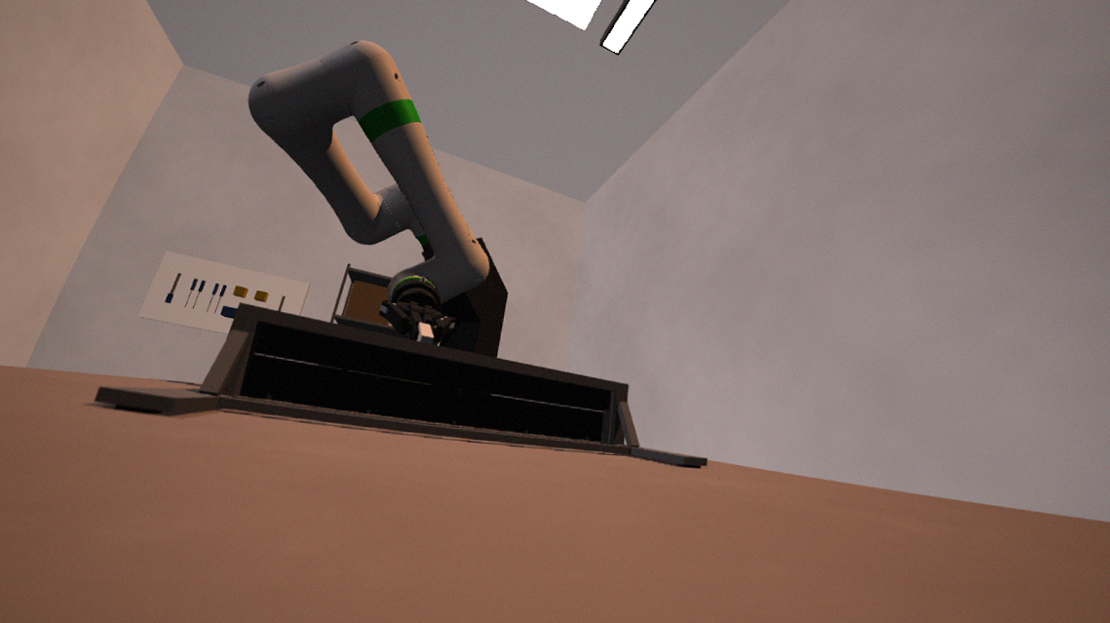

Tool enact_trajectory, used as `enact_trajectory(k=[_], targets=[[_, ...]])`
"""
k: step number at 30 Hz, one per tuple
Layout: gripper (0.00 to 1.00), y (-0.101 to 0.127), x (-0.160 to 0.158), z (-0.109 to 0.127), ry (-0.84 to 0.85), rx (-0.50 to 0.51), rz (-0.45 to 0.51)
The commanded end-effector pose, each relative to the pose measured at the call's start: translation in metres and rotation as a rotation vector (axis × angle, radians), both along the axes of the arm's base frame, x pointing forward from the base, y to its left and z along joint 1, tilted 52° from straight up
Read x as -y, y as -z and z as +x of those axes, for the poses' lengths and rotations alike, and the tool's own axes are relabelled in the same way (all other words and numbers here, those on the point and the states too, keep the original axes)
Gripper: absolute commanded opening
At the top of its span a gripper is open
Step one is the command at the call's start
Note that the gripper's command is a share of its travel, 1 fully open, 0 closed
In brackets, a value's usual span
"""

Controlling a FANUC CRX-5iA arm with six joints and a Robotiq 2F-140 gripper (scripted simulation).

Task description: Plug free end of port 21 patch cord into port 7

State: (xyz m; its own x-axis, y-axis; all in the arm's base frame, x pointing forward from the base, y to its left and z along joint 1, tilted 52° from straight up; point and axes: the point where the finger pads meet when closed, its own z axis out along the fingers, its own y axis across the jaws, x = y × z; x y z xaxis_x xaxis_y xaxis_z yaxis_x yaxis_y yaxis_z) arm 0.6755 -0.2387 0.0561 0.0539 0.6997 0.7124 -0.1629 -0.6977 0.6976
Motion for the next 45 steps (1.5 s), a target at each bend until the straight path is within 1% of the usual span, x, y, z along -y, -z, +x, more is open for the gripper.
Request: enact_trajectory(k=[1, 36, 40, 45], targets=[[0.0, 0.0, 0.0, 0.0, 0.0, 0.0, 0.0], [0.0, 0.0, 0.0, -0.001, 0.0, 0.0, 0.0], [0.0, 0.001, -0.002, -0.011, 0.0, 0.0, 0.0], [0.0, 0.003, -0.007, -0.043, 0.0, 0.0, 0.0]])
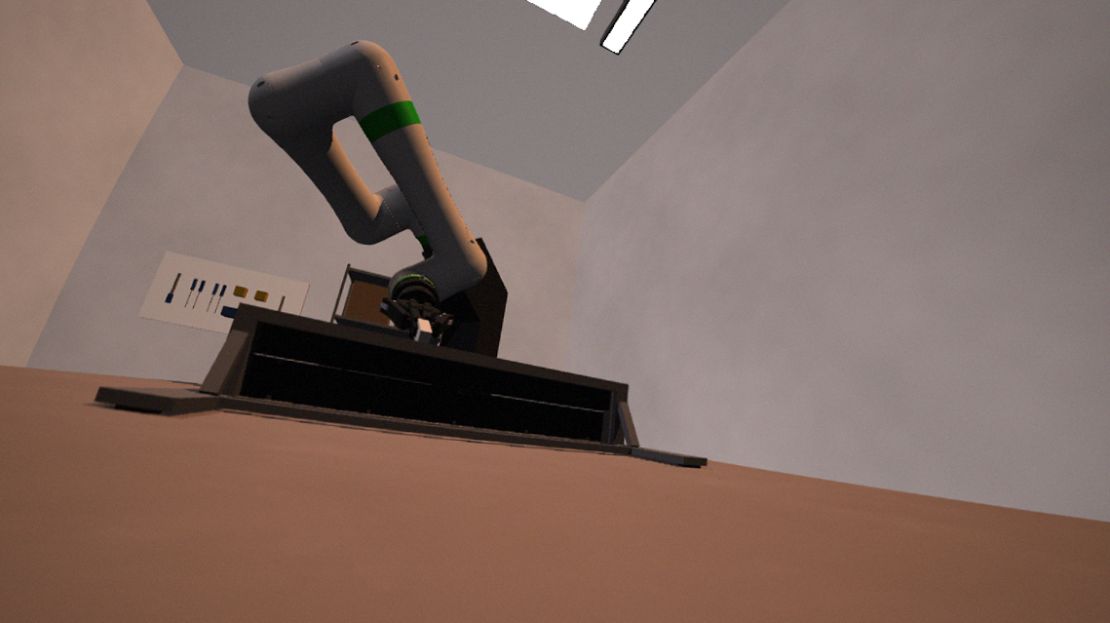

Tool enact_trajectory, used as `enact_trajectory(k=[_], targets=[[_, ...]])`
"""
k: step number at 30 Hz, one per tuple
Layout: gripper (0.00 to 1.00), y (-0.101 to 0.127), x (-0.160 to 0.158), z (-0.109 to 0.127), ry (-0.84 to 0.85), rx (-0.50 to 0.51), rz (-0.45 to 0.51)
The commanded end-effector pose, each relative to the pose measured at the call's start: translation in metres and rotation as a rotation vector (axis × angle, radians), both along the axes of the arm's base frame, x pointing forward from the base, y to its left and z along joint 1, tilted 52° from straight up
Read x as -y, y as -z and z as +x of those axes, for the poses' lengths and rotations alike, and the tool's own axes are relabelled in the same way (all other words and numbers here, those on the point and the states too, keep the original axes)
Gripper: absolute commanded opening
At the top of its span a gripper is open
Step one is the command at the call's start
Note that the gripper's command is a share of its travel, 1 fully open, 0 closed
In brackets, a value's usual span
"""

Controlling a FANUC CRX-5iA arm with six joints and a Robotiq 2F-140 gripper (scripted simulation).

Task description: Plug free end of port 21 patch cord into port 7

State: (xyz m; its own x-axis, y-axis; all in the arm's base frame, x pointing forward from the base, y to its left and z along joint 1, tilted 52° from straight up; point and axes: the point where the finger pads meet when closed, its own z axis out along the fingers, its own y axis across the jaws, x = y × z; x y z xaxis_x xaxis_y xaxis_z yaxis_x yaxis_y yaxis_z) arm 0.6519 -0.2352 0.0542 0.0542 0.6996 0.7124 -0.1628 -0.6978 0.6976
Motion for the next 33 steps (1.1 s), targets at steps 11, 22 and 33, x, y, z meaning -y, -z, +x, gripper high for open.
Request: enact_trajectory(k=[11, 22, 33], targets=[[0.0, 0.007, -0.015, -0.093, 0.0, 0.0, 0.0], [0.0, 0.009, -0.018, -0.114, 0.0, 0.0, 0.0], [0.0, -0.003, -0.006, -0.117, 0.0, 0.0, 0.0]])
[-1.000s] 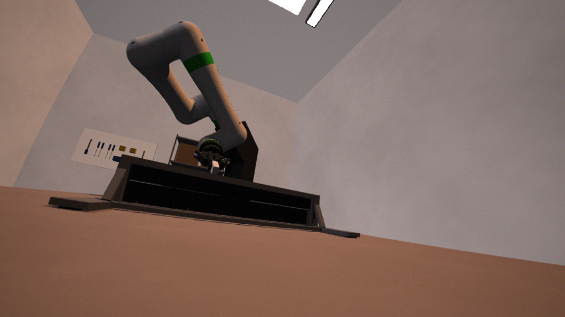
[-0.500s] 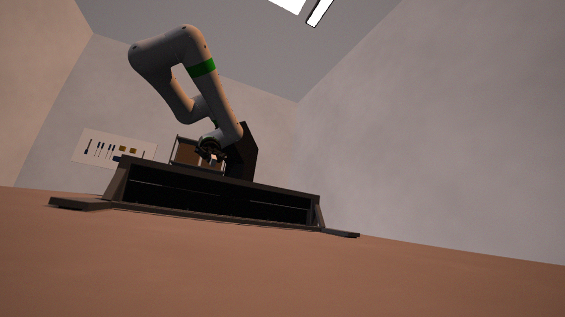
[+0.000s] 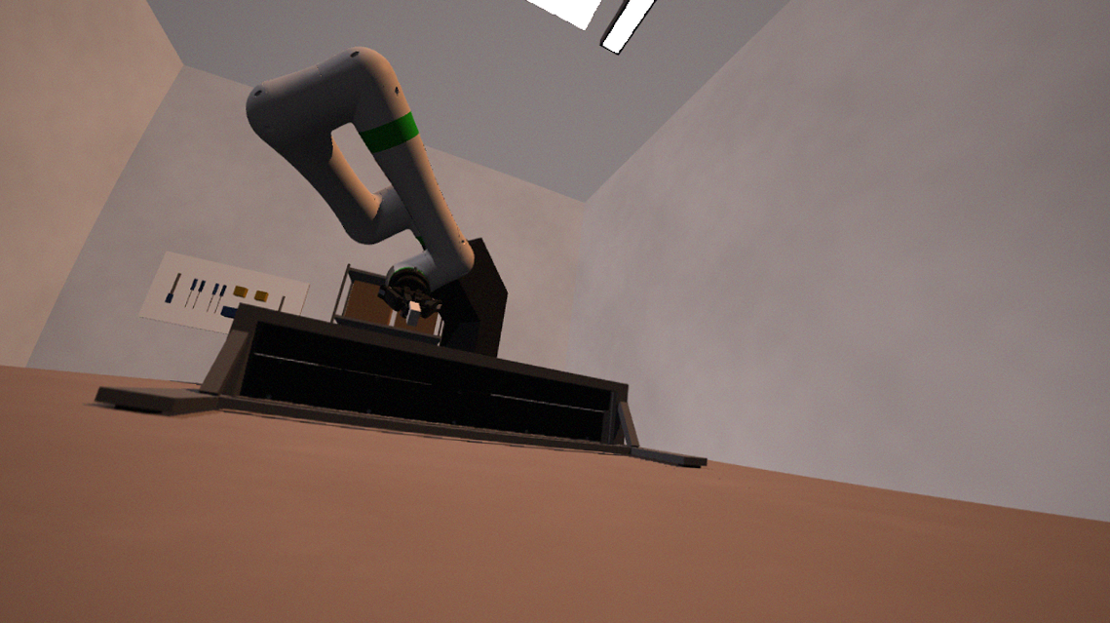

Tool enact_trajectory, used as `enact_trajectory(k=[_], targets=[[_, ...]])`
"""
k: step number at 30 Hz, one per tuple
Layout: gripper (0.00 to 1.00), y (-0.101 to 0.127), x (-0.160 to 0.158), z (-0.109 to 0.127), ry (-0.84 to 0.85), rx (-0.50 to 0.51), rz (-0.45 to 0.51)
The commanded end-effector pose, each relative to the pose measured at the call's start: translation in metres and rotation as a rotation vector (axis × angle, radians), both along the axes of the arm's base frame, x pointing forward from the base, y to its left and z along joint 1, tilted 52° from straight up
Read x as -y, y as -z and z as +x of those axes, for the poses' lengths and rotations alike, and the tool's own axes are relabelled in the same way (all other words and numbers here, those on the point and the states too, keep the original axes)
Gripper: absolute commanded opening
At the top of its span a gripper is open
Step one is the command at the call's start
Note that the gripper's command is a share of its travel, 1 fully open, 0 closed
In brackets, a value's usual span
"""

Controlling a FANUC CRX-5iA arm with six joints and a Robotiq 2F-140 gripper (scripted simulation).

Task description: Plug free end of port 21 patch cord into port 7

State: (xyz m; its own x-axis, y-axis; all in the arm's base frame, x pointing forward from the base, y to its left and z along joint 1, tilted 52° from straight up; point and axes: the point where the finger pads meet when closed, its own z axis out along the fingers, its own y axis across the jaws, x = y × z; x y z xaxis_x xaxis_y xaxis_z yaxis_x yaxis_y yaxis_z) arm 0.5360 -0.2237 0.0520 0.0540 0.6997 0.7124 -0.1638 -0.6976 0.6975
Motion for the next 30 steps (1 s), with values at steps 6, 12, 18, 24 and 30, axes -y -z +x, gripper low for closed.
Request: enact_trajectory(k=[6, 12, 18, 24, 30], targets=[[0.0, -0.024, 0.024, -0.006, -0.001, -0.001, 0.0], [0.0, -0.038, 0.038, -0.009, -0.001, -0.001, 0.0], [0.0, -0.056, 0.056, -0.013, -0.001, -0.001, 0.0], [0.0, -0.063, 0.063, -0.015, -0.001, -0.001, 0.0], [0.0, -0.063, 0.063, -0.015, -0.001, -0.001, 0.0]])
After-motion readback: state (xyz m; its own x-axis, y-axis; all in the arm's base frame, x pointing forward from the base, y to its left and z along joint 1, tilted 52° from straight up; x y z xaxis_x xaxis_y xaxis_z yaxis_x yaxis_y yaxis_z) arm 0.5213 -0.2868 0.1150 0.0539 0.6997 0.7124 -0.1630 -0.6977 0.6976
